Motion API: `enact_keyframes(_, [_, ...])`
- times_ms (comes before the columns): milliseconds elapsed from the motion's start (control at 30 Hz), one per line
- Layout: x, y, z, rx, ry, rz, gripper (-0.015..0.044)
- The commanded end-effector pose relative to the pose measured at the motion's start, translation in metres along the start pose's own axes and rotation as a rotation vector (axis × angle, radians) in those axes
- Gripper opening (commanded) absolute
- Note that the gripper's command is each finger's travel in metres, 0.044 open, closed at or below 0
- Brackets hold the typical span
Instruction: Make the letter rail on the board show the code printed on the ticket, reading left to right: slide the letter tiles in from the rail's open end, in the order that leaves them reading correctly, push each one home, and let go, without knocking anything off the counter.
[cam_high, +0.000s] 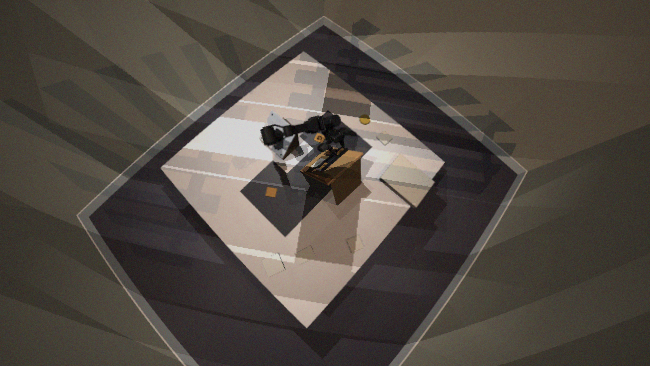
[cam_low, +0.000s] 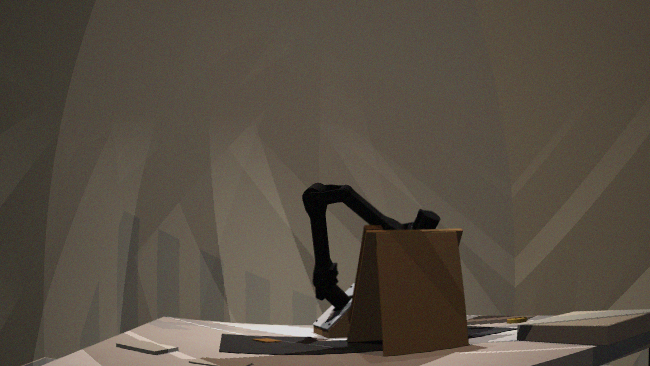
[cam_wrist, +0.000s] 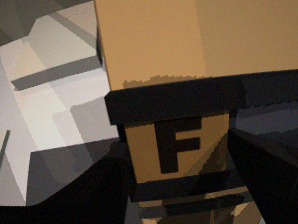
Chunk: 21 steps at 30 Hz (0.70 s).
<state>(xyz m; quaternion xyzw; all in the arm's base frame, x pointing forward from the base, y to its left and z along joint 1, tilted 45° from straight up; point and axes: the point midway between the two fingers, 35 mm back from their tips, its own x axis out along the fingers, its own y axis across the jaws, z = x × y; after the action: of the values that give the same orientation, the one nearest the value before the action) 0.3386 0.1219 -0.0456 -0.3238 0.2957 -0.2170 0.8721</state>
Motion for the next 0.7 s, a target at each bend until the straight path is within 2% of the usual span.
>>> enact_keyframes(0, [-0.001, -0.003, -0.001, -0.004, 0.0, 0.003, 0.0])
enact_keyframes(667, [-0.001, -0.015, -0.001, -0.005, 0.0, 0.003, 0.0])
